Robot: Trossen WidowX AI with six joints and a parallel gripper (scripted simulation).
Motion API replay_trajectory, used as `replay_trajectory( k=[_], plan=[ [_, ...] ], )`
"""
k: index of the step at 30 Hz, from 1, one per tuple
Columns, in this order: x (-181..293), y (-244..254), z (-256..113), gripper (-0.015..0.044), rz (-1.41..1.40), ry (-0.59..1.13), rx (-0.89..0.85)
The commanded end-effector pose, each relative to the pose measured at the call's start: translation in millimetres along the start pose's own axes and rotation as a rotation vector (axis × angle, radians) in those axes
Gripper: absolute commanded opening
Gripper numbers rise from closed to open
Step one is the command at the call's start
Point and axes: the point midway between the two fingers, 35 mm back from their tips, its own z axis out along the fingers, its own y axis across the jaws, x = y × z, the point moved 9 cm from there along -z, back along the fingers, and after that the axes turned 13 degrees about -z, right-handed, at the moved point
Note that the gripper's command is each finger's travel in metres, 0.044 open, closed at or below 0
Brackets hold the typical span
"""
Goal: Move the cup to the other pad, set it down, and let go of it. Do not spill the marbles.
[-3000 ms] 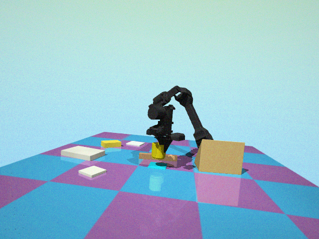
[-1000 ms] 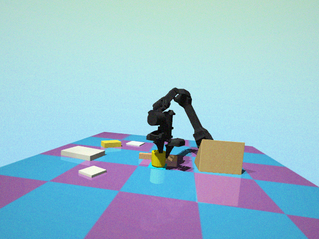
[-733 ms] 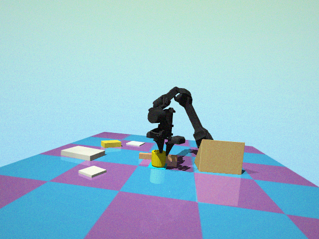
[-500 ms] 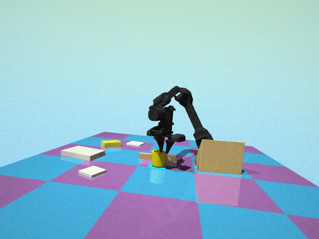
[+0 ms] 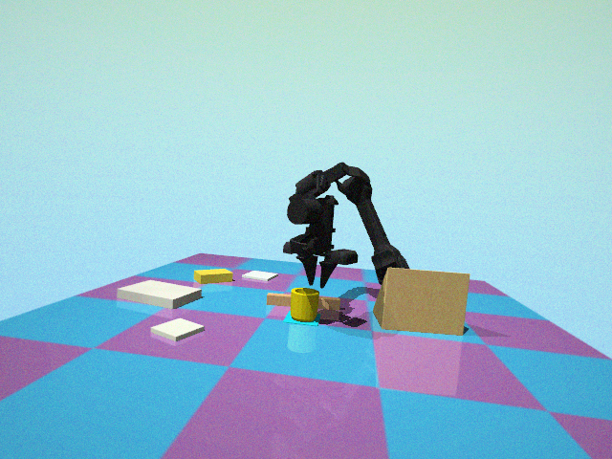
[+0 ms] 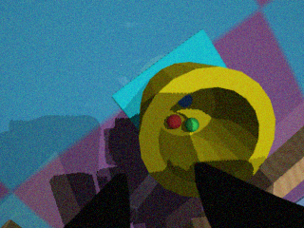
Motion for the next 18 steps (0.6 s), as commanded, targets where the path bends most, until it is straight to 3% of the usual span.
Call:
replay_trajectory(
  k=[1, 11, 18],
  plan=[
    [0, 0, 0, 0.0173, 0.0, 0.0, 0.0],
    [0, 0, -3, 0.0435, 0.0, -0.001, 0.0],
    [0, -1, -25, 0.044, 0.003, -0.005, -0.001]
  ],
)
